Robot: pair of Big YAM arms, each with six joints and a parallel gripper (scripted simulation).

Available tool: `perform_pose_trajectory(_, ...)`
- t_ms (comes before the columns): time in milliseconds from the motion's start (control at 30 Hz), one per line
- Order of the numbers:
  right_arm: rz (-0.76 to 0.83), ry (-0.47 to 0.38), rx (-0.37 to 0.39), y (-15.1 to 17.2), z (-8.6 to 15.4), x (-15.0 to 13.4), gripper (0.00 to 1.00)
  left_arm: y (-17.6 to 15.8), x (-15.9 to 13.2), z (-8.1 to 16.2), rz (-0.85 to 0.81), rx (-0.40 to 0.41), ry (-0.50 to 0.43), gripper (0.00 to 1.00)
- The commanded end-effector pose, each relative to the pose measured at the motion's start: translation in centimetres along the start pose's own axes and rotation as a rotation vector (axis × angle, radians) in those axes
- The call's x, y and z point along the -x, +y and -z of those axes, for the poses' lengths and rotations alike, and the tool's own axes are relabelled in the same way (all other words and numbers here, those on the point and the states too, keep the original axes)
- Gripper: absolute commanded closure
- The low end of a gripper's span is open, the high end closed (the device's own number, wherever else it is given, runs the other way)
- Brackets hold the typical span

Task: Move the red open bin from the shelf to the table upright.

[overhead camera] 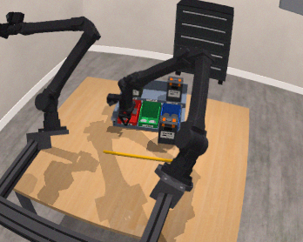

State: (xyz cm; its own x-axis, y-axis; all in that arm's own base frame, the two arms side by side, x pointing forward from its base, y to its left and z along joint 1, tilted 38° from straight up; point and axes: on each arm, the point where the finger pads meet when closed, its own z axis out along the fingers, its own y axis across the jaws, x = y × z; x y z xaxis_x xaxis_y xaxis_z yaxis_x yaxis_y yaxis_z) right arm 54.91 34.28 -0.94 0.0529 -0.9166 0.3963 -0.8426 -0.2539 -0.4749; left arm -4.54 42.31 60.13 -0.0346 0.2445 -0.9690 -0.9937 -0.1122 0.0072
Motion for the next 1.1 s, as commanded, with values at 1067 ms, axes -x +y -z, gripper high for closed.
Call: perform_pose_trajectory(1067, -0.015, -0.028, -0.04, -1.6, 9.0, 0.7, 0.1, 0.5, 4.0, 0.4, 0.005, 0.008, -0.051, 0.0)
